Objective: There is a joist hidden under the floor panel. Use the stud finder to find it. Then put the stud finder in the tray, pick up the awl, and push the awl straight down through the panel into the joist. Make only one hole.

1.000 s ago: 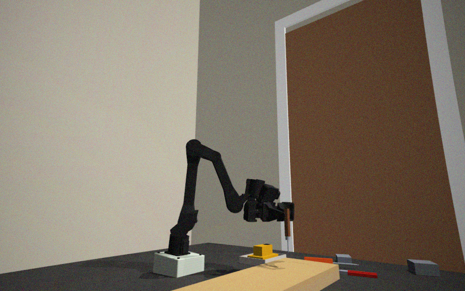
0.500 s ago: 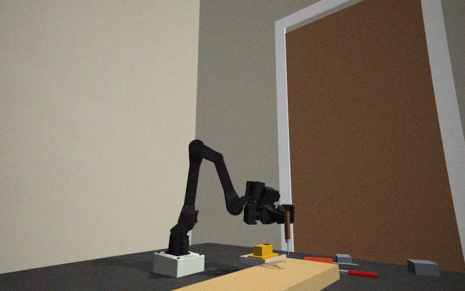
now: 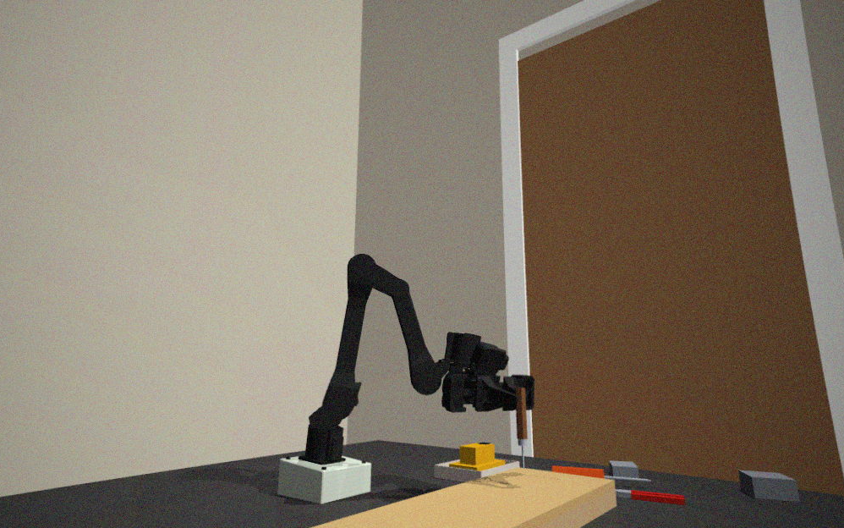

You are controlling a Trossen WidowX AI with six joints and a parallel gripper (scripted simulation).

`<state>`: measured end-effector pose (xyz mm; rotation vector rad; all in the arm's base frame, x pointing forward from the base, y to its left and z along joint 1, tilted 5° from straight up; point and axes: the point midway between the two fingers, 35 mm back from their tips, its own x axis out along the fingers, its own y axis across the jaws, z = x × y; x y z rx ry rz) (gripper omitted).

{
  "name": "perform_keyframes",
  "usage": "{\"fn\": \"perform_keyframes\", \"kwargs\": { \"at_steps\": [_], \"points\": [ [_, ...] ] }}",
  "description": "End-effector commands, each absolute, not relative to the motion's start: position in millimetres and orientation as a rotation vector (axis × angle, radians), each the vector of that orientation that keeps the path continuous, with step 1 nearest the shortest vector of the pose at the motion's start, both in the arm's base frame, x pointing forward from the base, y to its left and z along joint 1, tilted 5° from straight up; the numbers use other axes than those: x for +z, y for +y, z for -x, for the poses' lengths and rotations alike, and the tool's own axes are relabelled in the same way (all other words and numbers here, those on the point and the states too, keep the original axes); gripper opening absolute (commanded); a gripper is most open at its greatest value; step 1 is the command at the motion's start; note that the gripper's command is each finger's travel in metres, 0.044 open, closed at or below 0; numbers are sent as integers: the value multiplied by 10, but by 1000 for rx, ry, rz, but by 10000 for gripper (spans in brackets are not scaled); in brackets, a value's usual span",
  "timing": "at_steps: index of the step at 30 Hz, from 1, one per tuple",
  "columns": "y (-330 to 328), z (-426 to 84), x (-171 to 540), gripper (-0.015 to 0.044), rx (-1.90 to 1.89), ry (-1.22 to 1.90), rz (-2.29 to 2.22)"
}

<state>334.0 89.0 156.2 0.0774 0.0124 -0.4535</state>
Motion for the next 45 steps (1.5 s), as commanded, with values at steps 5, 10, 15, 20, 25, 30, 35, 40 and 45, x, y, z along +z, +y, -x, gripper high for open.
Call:
{"fn": "perform_keyframes", "kwargs": {
  "at_steps": [5, 10, 15, 20, 25, 30, 35, 40, 45],
  "points": [
    [887, -3342, 1521, 0, -455, 12, -75],
    [891, -3351, 1451, 0, -455, 12, -75],
    [893, -3359, 1369, 0, -455, 12, -75],
    [892, -3363, 1287, 0, -455, 12, -75],
    [890, -3365, 1205, 0, -455, 12, -74],
    [887, -3364, 1165, 0, -455, 12, -74],
    [887, -3364, 1165, 0, -455, 12, -74],
    [887, -3364, 1165, 0, -455, 12, -74],
    [887, -3364, 1165, 0, -455, 12, -74]
  ]
}}
